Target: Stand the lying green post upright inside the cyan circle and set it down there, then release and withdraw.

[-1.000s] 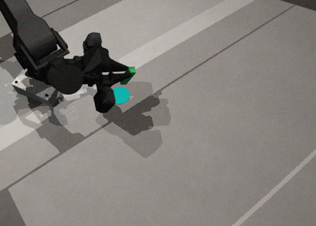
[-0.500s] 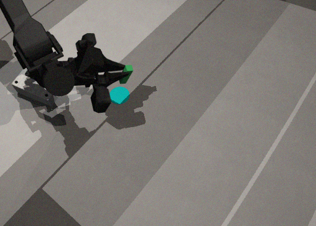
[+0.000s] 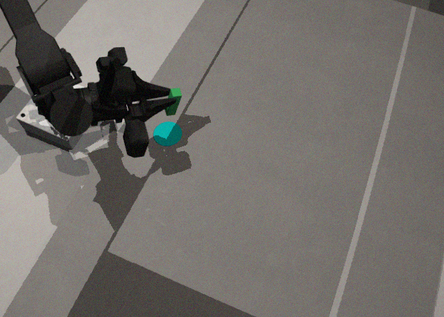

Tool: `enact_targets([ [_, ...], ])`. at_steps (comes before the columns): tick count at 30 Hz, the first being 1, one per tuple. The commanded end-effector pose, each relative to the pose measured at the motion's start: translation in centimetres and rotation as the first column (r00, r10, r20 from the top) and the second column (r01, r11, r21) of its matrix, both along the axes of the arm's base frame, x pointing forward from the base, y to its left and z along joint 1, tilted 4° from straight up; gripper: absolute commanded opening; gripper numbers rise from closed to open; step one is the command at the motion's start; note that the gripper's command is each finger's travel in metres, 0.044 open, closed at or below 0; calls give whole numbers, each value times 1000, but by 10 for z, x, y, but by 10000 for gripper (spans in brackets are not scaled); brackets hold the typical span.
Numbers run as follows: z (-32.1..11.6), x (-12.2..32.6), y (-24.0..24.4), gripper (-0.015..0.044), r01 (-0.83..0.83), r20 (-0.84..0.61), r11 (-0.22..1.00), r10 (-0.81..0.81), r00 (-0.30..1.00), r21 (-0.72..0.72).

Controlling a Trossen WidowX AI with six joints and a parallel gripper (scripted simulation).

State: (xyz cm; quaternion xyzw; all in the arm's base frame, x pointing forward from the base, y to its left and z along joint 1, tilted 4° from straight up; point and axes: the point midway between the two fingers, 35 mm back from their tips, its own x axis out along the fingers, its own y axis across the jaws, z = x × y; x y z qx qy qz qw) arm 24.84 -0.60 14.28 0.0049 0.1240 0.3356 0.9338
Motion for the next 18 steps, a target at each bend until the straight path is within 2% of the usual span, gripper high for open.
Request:
enact_targets([
  [1, 1, -3, 0, 23, -7, 27, 1000, 6, 1000, 2],
  [18, 3, -16, 0, 23, -26, 125, 999, 23, 992, 19],
])
